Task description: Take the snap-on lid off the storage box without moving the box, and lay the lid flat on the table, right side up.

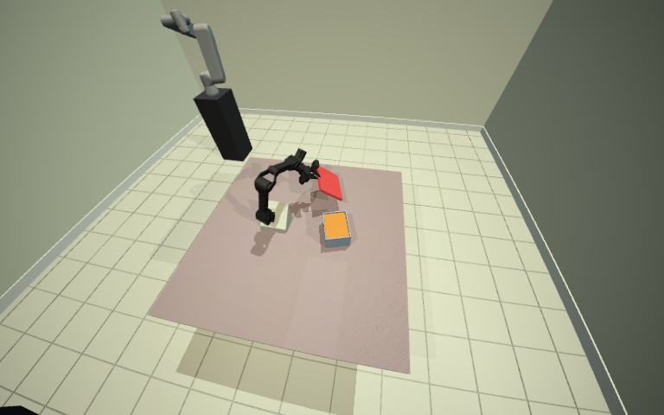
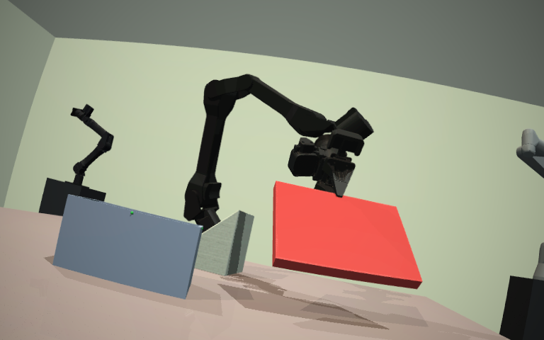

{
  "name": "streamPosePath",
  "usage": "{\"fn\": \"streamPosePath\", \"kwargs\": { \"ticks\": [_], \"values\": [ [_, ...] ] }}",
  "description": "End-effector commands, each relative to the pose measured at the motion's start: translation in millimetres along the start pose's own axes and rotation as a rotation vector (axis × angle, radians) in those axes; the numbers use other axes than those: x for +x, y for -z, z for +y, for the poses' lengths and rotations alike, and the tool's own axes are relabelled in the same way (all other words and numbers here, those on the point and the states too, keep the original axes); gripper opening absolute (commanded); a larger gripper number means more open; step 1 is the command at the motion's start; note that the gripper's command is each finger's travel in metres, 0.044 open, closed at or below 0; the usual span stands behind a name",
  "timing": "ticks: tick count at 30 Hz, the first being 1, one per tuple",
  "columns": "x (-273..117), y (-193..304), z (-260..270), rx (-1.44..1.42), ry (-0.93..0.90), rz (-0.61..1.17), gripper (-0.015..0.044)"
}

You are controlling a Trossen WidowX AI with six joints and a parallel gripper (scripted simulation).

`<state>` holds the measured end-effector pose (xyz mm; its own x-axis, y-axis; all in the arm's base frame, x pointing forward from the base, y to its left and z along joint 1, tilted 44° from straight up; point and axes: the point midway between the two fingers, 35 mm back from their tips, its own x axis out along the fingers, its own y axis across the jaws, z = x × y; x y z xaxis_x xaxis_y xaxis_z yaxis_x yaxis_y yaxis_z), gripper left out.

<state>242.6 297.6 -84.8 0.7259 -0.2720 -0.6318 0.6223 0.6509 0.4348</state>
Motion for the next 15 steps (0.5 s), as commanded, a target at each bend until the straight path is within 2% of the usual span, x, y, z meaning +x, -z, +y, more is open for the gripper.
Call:
{"fn": "streamPosePath", "kwargs": {
  "ticks": [1, 15],
  "values": [
    [0.6, 0.1, 0.2, -0.002, -0.012, -0.005, 0.0],
    [7.9, 0.0, -8.3, -0.002, -0.012, -0.005, 0.0]
  ]
}}
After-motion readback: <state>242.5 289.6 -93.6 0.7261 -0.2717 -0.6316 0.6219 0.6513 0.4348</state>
